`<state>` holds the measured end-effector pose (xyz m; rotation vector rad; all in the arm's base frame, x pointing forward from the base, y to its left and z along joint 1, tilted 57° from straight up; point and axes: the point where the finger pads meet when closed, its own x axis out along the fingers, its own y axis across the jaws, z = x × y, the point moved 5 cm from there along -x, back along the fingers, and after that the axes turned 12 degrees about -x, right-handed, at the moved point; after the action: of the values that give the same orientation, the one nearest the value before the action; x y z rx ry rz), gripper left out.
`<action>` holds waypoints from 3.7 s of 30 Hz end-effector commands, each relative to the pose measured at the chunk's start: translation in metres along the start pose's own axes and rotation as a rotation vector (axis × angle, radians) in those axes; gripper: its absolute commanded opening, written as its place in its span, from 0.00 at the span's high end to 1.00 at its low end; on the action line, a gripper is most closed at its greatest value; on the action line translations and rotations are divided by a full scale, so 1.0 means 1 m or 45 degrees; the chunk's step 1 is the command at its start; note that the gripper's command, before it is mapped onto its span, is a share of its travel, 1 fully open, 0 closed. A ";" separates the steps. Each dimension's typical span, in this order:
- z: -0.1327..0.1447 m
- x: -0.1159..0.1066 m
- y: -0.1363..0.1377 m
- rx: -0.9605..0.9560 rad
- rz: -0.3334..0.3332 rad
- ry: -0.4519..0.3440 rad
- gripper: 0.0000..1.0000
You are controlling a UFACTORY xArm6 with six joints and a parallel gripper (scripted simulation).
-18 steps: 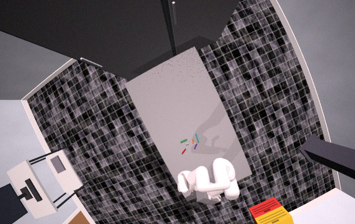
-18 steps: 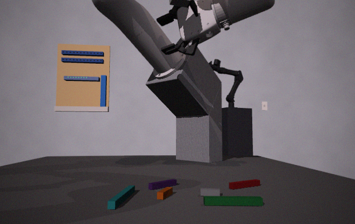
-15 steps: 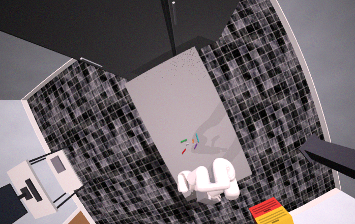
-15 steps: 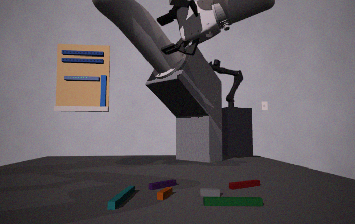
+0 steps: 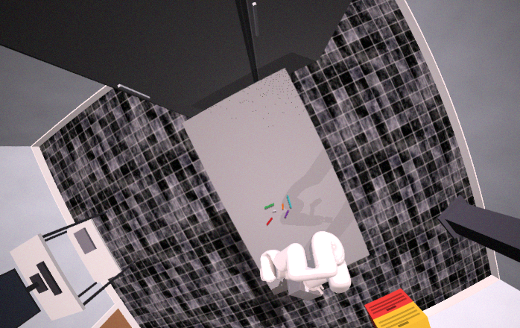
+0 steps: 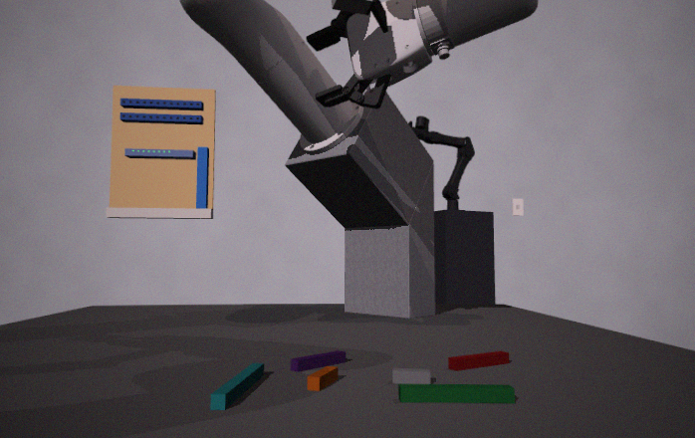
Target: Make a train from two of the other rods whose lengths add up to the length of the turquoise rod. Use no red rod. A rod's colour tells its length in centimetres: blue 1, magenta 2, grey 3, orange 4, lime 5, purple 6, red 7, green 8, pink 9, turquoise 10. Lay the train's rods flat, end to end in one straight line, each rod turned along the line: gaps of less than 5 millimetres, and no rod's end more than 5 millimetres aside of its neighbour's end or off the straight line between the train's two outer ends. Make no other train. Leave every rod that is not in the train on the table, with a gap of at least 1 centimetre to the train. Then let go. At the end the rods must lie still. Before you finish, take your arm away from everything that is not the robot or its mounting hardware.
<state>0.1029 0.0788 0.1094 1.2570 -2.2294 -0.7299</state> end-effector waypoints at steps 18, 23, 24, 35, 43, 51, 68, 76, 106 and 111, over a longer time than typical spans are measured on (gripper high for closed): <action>-0.039 -0.016 -0.077 0.614 -0.315 -0.212 0.00; -0.055 -0.023 -0.102 0.825 -0.407 -0.309 0.00; -0.059 -0.024 -0.108 0.871 -0.427 -0.333 0.00; -0.101 -0.038 -0.158 1.342 -0.602 -0.603 0.00; -0.135 -0.047 -0.189 1.666 -0.699 -0.835 0.00; -0.171 -0.053 -0.213 1.965 -0.771 -1.093 0.00; -0.234 -0.053 -0.240 2.422 -0.824 -1.641 0.00; -0.261 -0.047 -0.245 2.583 -0.802 -1.936 0.00; -0.268 -0.044 -0.246 2.621 -0.788 -2.025 0.00; -0.268 -0.044 -0.246 2.621 -0.788 -2.025 0.00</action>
<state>0.4446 -0.0482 0.1419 2.7628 -3.7277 2.0180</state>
